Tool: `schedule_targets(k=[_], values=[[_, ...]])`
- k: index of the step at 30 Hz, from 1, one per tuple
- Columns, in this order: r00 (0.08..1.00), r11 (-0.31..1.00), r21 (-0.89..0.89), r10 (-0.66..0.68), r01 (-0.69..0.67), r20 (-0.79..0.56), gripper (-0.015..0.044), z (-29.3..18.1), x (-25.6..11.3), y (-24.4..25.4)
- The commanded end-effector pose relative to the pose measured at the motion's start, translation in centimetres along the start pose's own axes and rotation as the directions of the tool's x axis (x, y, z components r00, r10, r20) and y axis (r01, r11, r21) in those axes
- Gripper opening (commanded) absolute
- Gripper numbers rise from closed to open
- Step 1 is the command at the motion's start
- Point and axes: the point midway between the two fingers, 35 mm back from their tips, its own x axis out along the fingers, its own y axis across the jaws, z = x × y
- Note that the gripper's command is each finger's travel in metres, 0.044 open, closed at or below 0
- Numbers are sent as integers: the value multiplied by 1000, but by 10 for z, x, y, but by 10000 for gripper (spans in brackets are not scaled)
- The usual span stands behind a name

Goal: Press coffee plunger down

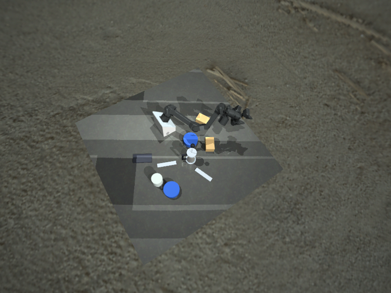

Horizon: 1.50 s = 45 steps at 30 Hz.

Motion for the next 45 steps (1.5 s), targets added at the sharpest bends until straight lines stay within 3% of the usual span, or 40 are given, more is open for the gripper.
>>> schedule_targets(k=[1, 6, 11, 15, 23, 34, 41, 45], values=[[1000, 1000, -7, -6, 6, 4, 426, 3, 0, -1], [991, 986, -124, -105, 114, 77, 440, 50, -7, -23], [944, 910, -269, -268, 314, 193, 440, 117, -33, -60], [870, 814, -325, -398, 481, 290, 440, 171, -65, -88], [720, 640, -332, -582, 693, 379, 440, 224, -126, -126], [285, 220, -197, -864, 955, 416, 440, 285, -291, -188], [-5, -30, -98, -969, 995, 246, 440, 260, -409, -214], [-125, -131, -52, -987, 990, 98, 440, 226, -466, -221]])
